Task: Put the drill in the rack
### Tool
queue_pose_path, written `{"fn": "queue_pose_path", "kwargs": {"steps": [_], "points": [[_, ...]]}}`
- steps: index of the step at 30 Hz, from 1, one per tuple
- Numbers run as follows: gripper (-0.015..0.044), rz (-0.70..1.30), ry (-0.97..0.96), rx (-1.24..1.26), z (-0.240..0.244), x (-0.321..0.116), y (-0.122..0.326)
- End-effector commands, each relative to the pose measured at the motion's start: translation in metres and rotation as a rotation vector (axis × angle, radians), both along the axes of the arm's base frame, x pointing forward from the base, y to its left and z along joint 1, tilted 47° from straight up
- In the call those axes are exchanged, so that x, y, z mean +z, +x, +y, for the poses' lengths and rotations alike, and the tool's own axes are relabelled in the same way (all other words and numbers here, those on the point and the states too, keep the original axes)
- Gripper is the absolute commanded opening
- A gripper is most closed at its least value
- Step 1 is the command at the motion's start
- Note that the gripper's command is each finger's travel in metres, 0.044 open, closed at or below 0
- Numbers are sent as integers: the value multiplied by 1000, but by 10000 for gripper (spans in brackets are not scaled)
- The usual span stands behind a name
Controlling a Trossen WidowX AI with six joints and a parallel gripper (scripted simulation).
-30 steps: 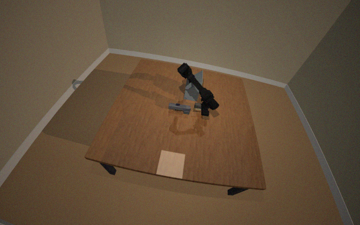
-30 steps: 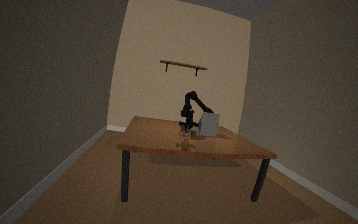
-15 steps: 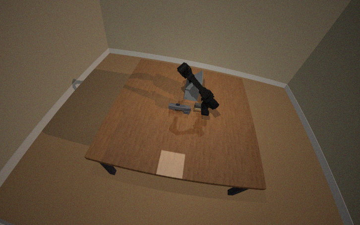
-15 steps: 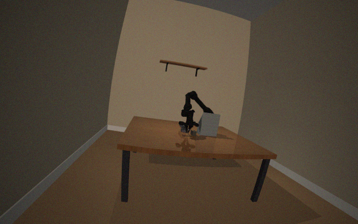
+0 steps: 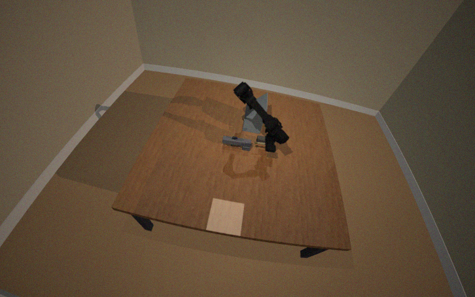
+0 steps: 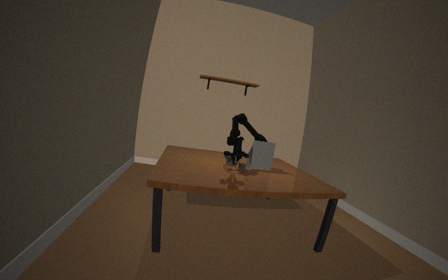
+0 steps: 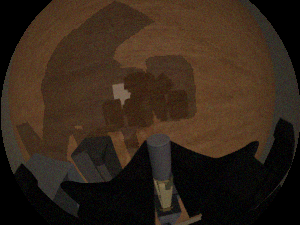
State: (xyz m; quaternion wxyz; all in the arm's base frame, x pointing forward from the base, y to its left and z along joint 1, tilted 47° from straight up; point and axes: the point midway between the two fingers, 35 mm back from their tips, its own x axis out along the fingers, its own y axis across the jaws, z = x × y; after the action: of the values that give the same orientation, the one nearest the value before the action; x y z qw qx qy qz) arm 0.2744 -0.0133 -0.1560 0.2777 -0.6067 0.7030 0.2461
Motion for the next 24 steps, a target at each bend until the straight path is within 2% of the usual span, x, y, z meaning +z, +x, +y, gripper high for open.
{"fn": "queue_pose_path", "kwargs": {"steps": [1, 24], "points": [[0, -6, 3, 1, 2, 2, 1], [0, -6, 3, 1, 5, 7, 1]]}}
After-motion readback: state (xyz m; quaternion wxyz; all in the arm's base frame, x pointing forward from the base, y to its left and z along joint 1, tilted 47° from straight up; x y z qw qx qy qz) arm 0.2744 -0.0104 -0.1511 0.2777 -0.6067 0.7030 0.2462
